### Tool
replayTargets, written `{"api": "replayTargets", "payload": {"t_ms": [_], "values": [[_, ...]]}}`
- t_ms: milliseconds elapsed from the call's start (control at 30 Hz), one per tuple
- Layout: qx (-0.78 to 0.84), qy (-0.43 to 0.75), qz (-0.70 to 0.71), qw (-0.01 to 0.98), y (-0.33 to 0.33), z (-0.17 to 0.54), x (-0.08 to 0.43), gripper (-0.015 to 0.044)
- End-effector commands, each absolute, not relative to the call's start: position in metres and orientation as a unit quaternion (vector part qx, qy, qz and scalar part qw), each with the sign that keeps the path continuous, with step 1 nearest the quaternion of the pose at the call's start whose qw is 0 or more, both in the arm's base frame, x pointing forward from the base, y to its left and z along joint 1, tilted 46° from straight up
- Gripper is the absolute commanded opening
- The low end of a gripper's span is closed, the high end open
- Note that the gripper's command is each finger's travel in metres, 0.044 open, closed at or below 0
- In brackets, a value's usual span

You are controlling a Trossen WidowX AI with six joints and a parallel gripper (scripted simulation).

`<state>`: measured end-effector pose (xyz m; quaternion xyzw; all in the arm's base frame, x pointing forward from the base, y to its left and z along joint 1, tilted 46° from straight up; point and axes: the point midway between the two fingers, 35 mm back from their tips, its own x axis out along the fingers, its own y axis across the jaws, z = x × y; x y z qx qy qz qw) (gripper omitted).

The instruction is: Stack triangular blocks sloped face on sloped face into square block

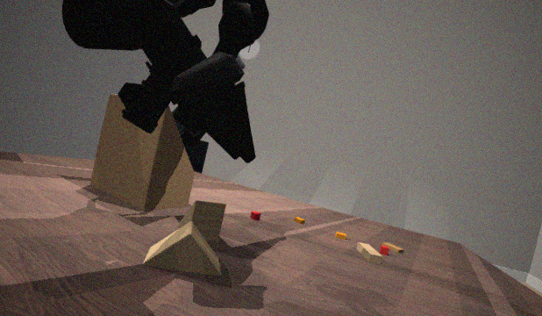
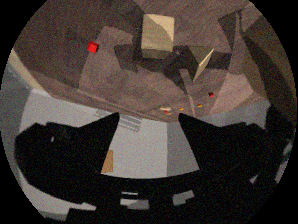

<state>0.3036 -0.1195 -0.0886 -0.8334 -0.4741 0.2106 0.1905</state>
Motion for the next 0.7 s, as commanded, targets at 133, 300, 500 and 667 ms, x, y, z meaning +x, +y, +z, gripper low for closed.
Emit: {"api": "replayTargets", "payload": {"t_ms": [133,300,500,667], "values": [[-0.827,-0.476,0.233,0.189,-0.141,-0.165,0.225,0.044],[-0.826,-0.477,0.233,0.189,-0.141,-0.173,0.215,0.044],[-0.827,-0.475,0.236,0.188,-0.132,-0.177,0.223,0.044],[-0.827,-0.473,0.239,0.187,-0.098,-0.187,0.243,0.044]]}}
